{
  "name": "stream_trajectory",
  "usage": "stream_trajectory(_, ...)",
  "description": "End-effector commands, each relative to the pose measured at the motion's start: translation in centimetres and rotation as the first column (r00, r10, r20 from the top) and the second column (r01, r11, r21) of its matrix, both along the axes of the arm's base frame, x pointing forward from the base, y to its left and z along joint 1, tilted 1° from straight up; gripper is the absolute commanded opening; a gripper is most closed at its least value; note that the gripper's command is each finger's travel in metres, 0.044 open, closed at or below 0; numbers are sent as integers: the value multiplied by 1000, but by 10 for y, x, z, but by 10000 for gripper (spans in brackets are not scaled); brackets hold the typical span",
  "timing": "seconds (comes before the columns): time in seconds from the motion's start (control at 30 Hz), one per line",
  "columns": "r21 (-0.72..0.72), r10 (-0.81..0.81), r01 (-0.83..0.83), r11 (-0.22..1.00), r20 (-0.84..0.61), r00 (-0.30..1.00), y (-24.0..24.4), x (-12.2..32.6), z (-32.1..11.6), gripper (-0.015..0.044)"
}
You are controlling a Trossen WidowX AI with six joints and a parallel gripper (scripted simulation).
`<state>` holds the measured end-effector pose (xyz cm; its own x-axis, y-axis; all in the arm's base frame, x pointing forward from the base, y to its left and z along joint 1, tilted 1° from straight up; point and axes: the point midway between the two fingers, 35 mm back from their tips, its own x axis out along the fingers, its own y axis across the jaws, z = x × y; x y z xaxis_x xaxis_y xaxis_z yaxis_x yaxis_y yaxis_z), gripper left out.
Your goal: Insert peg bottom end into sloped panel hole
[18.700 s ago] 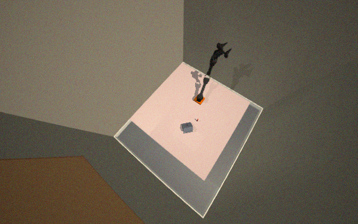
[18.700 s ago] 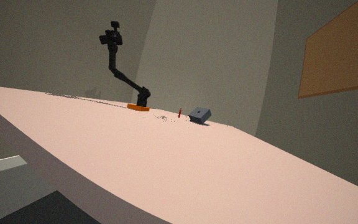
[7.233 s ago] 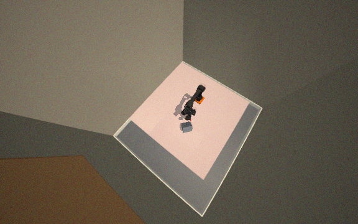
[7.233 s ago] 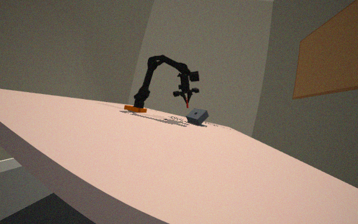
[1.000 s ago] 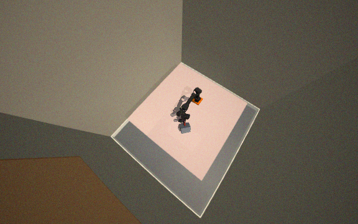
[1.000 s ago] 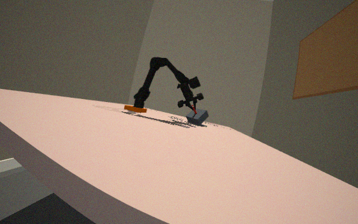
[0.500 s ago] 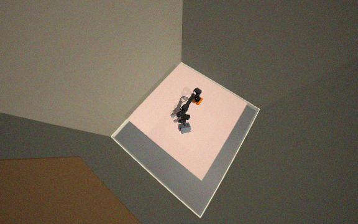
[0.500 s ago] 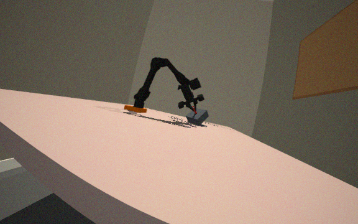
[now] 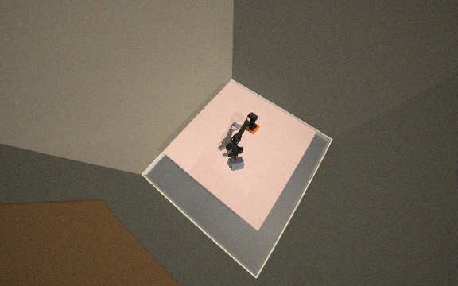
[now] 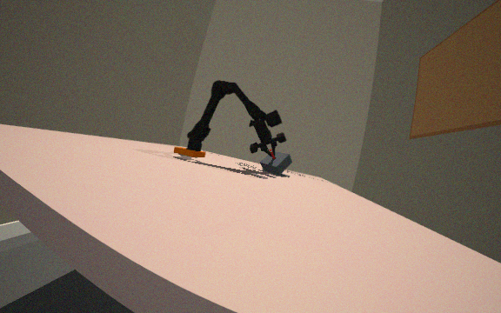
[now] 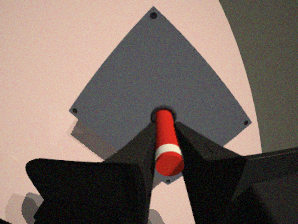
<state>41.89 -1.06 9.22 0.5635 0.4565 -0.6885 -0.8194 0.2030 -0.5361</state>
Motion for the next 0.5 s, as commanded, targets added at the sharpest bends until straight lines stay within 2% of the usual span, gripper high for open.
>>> stream_trajectory(0.0, 0, 0, 0, 1000, 0, 1000, 0, 0, 0, 0)
stream_trajectory(0.2, 0, 0, 0, 1000, 0, 1000, 0, 0, 0, 0)
stream_trajectory(0.47, 0, 0, 0, 1000, 0, 1000, 0, 0, 0, 210)
